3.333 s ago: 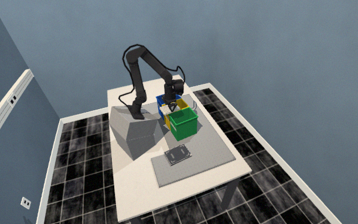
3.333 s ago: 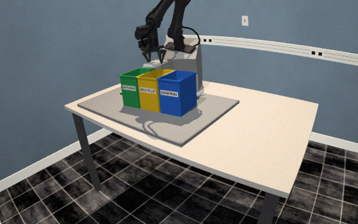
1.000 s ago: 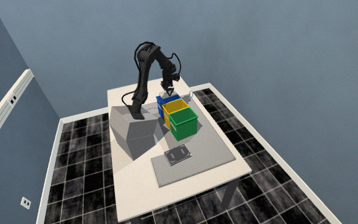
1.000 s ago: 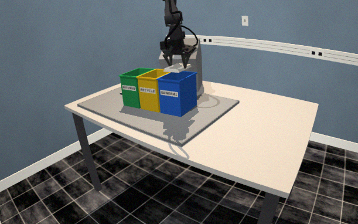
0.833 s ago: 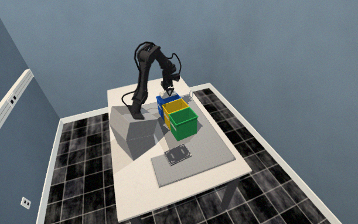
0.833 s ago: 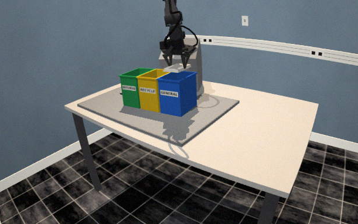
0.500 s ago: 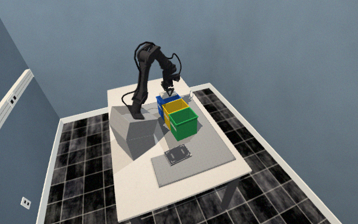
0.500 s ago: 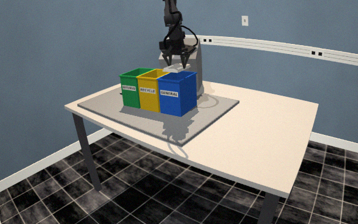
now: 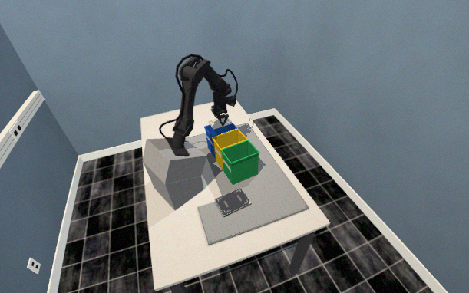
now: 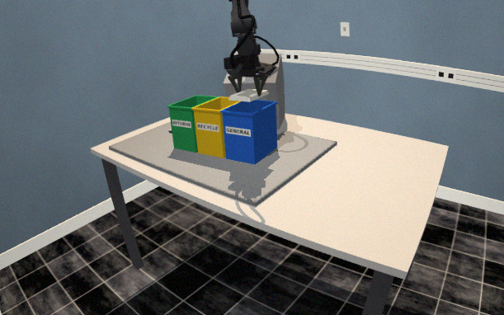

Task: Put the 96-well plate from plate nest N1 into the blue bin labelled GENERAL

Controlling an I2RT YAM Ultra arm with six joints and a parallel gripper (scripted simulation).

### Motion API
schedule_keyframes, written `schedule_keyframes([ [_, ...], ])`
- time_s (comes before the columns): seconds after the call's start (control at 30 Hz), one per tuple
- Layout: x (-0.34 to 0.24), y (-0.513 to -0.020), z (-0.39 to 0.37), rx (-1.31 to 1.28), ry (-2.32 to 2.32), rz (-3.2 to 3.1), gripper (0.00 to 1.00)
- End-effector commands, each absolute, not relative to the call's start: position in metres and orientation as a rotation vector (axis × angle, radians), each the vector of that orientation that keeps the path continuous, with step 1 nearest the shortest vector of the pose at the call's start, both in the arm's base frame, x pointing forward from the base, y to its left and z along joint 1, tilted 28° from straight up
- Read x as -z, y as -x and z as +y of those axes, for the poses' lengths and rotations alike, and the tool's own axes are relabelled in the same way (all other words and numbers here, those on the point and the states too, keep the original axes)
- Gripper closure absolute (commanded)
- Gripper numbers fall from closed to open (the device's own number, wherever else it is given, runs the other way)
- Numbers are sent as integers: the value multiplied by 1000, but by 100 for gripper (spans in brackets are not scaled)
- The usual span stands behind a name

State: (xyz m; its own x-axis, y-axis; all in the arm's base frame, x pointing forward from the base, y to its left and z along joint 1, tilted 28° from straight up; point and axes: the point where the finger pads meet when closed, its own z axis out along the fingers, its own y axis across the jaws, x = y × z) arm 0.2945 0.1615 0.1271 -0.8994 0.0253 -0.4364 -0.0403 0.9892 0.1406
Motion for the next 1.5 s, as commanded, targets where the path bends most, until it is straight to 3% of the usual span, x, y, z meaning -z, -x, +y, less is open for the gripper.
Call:
schedule_keyframes([
  [0.0, -136, -296, 165, -213, 16, 2659, 100],
  [1.47, -137, -299, 166, -219, 9, 2633, 100],
])
